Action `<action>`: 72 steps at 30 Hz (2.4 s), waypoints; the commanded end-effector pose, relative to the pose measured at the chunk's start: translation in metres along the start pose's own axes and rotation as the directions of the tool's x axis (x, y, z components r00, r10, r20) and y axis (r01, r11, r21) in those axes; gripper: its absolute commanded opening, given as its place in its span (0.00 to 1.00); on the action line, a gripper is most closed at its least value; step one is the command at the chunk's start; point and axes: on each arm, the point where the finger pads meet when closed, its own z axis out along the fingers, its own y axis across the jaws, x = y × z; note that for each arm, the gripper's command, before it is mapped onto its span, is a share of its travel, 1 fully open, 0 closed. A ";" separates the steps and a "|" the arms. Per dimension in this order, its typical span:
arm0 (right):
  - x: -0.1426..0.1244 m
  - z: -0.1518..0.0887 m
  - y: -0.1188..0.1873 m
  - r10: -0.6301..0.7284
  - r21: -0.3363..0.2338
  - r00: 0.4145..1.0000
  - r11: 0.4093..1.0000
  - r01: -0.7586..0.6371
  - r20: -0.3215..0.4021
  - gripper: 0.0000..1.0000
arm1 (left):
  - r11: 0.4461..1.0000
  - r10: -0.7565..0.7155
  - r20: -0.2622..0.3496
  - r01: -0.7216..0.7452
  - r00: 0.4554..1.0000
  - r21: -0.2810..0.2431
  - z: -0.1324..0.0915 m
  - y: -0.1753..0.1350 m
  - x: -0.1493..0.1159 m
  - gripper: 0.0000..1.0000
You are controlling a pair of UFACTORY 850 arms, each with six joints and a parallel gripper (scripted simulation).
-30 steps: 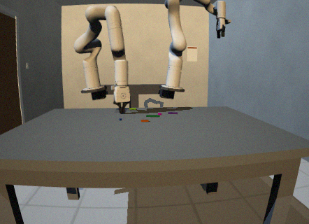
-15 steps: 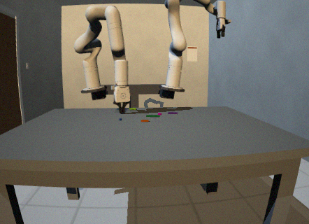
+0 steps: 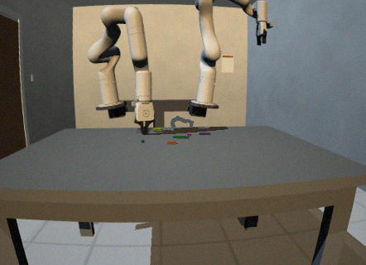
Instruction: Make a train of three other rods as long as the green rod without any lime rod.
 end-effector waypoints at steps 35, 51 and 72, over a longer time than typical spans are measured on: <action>-0.001 -0.024 0.000 0.000 0.000 1.000 1.000 0.000 0.002 0.26 | 1.000 0.000 -0.002 0.000 1.000 0.000 -0.001 0.000 0.000 1.00; -0.001 -0.088 0.000 0.000 0.000 1.000 1.000 0.000 0.002 0.26 | 1.000 0.000 -0.002 0.000 1.000 0.000 -0.001 0.000 0.000 1.00; -0.001 -0.091 0.000 0.000 0.000 1.000 1.000 0.000 0.002 1.00 | 1.000 0.000 -0.002 0.000 1.000 0.000 -0.001 0.000 0.000 1.00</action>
